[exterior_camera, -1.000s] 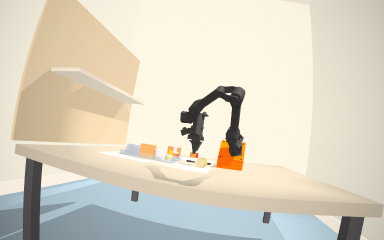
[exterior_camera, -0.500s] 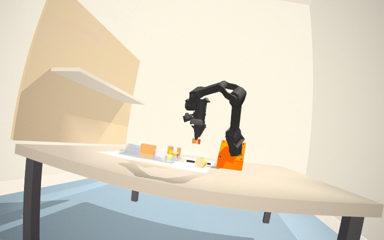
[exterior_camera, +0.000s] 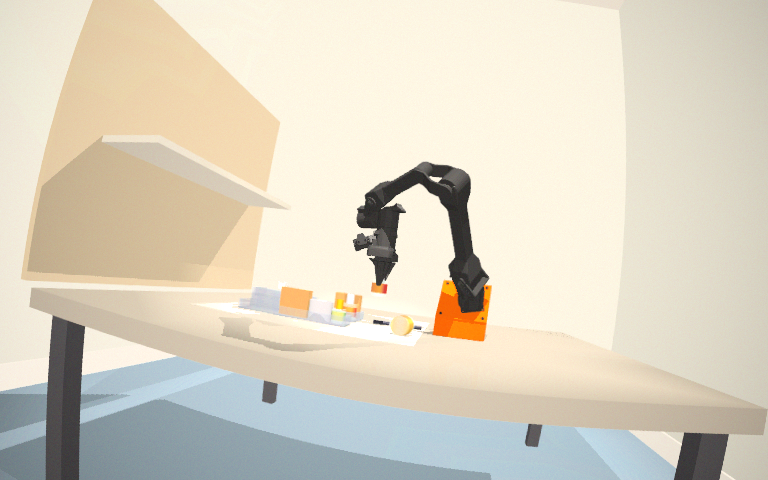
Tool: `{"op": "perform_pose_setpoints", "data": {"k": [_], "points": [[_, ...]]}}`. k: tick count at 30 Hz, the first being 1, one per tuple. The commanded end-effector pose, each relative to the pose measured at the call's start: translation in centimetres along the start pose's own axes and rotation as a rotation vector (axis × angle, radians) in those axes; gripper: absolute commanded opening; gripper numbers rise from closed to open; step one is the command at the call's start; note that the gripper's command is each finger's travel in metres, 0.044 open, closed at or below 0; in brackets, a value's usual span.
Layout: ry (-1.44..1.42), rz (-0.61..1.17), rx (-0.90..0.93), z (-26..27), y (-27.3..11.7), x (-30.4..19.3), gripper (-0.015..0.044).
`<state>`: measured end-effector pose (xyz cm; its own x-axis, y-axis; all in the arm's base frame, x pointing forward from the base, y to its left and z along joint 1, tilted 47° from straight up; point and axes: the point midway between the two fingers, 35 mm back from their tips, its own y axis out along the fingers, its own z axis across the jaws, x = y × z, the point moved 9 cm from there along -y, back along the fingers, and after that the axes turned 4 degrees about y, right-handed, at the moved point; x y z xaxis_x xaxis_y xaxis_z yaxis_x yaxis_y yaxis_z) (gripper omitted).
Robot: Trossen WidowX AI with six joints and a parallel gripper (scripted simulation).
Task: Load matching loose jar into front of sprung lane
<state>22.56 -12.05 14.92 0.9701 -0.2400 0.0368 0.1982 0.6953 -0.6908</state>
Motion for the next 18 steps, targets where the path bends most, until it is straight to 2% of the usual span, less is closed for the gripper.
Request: {"op": "perform_pose_setpoints", "data": {"k": [1, 9, 18], "points": [[-0.005, -0.006, 0.0, -1.0, 0.8, 1.3, 0.0], [-0.017, -0.007, 0.0, -3.2, 2.7, 3.5, 0.0], [-0.018, -0.008, 0.001, -3.2, 4.5, 3.6, 0.0]]}}
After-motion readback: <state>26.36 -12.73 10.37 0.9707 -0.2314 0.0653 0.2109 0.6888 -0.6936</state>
